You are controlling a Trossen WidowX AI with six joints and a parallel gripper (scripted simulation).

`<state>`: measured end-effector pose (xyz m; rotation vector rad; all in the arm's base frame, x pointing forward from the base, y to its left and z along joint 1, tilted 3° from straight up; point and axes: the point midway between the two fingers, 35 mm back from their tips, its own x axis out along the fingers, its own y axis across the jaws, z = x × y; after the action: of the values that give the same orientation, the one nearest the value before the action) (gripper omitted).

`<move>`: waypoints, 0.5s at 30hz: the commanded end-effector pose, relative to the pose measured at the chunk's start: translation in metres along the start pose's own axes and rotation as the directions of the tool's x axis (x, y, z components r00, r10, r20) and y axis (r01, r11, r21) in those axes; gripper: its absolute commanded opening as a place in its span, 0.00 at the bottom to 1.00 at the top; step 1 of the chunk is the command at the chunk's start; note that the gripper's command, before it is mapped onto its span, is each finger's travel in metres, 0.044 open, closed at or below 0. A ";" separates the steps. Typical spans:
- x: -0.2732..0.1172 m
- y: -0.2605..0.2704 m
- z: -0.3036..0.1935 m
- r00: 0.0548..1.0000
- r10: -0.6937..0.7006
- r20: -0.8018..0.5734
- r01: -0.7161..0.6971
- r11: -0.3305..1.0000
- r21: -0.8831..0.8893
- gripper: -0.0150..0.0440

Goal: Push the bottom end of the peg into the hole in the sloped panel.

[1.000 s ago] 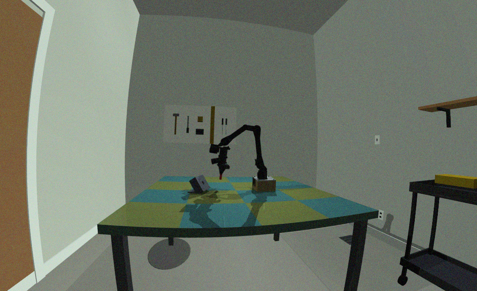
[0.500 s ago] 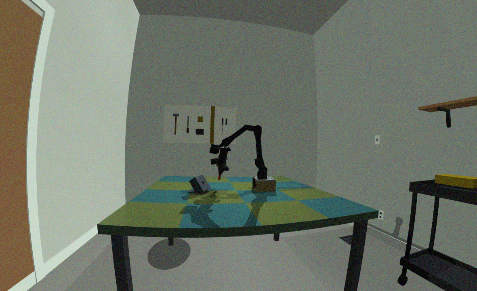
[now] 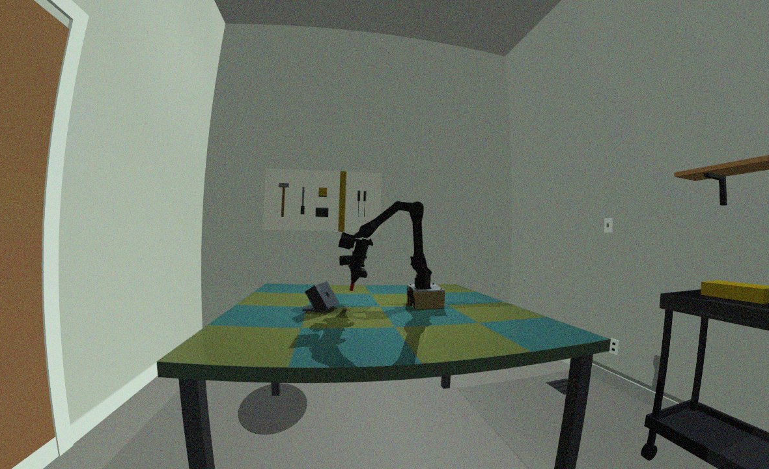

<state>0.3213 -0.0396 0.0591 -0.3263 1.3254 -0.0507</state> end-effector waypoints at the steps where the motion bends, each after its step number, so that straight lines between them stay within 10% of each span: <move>1: -0.002 0.003 0.001 1.000 -0.017 0.017 0.016 1.000 0.015 0.25; 15: -0.004 0.016 0.008 0.995 -0.063 0.073 0.059 0.996 0.065 0.25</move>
<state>0.3262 -0.0241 0.0589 -0.3165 1.2546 -0.1154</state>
